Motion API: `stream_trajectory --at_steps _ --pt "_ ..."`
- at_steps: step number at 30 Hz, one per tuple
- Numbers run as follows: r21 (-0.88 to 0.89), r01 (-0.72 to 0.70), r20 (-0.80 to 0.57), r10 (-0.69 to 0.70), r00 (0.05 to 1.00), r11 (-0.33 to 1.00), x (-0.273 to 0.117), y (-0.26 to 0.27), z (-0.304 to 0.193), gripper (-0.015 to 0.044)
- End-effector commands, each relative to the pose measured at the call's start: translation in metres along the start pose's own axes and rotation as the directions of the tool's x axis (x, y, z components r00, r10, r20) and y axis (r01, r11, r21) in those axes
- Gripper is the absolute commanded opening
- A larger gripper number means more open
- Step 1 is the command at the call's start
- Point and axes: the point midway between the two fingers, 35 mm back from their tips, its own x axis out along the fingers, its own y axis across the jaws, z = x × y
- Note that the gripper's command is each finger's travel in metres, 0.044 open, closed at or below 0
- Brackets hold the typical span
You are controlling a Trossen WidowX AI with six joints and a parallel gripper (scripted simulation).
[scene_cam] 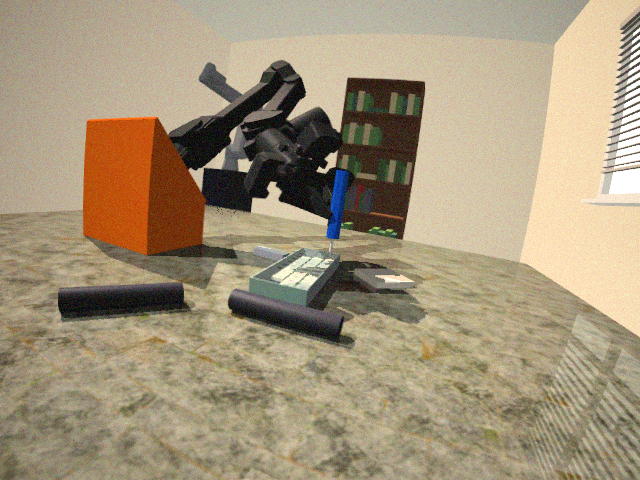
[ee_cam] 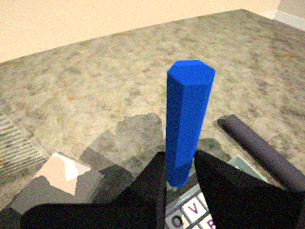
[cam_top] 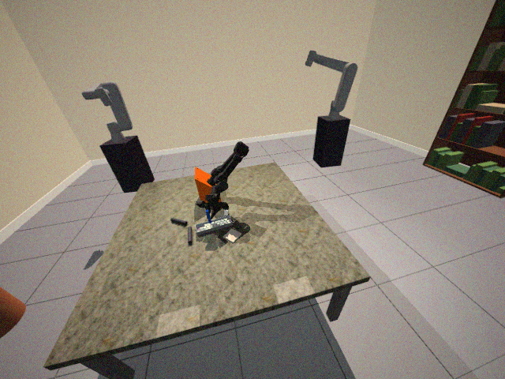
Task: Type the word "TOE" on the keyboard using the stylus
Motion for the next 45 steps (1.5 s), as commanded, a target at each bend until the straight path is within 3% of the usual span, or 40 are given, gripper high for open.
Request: stream_trajectory --at_steps 1,29,45 --pt "0.002 0.004 0.001 -0.004 1.000 1.000 -0.006 0.014 -0.003 0.0000" --pt "0.005 -0.014 0.007 0.014 1.000 1.000 -0.064 0.087 -0.032 0.0000" --pt "0.005 -0.015 0.007 0.015 1.000 1.000 -0.056 0.086 -0.051 0.0000"
